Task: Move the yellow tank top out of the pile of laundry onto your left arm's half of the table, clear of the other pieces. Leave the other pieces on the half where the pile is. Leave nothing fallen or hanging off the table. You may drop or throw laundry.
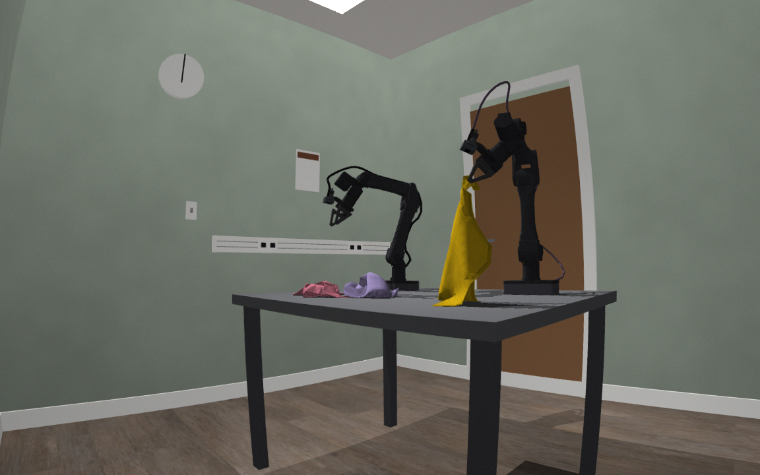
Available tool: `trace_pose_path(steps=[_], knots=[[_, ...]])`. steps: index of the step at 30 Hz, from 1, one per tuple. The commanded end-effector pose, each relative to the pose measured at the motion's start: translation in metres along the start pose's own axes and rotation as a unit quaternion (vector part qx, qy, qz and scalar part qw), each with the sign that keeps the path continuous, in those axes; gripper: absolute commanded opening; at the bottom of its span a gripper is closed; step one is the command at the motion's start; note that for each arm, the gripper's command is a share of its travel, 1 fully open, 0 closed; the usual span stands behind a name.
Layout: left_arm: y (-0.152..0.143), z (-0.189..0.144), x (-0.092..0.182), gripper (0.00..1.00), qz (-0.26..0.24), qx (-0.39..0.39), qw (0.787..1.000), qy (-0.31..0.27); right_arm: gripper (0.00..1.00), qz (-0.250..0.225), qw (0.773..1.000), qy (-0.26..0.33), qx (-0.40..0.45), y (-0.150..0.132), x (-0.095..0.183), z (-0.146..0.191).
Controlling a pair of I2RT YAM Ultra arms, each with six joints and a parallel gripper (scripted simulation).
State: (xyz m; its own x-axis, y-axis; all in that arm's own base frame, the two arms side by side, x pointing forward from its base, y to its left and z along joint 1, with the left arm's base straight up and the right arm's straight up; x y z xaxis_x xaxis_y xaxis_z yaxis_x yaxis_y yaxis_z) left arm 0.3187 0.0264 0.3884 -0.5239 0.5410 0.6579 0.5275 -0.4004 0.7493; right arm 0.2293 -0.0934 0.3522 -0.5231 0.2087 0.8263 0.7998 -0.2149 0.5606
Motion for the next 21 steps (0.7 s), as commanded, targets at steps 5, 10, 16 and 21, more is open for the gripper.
trace_pose_path(steps=[5, 10, 16, 21], knots=[[0.003, 0.008, -0.009, 0.0, 0.0, -0.002, 1.0, 0.004, 0.92, -0.019, 1.0, -0.006, -0.001, 0.004, 0.012, -0.002], [-0.007, 0.013, -0.027, 0.0, 0.028, 0.007, 1.0, 0.005, 0.92, -0.019, 1.0, -0.006, -0.001, 0.004, 0.012, -0.002], [-0.013, 0.018, -0.045, 0.0, 0.053, 0.01, 0.998, 0.011, 0.92, -0.019, 1.0, -0.006, -0.001, 0.004, 0.012, -0.002], [-0.02, 0.023, -0.061, 0.0, 0.076, 0.016, 0.997, 0.01, 0.92, -0.019, 1.0, -0.006, -0.001, 0.004, 0.012, -0.002]])
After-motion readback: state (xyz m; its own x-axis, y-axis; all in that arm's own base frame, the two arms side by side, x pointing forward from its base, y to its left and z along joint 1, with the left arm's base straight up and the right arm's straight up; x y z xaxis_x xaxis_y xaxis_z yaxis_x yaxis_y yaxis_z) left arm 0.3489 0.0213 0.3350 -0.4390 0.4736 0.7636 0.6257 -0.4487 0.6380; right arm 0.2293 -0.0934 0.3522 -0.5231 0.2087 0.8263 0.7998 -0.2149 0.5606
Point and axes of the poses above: on each arm, the point where the finger pads meet when closed, its own x axis back along the fingers, its own z axis across the jaws, y = z × x, the point moved 10 cm from there along x, back along the fingers, and after that the axes turned 6 degrees about x, right-handed, at the moved point
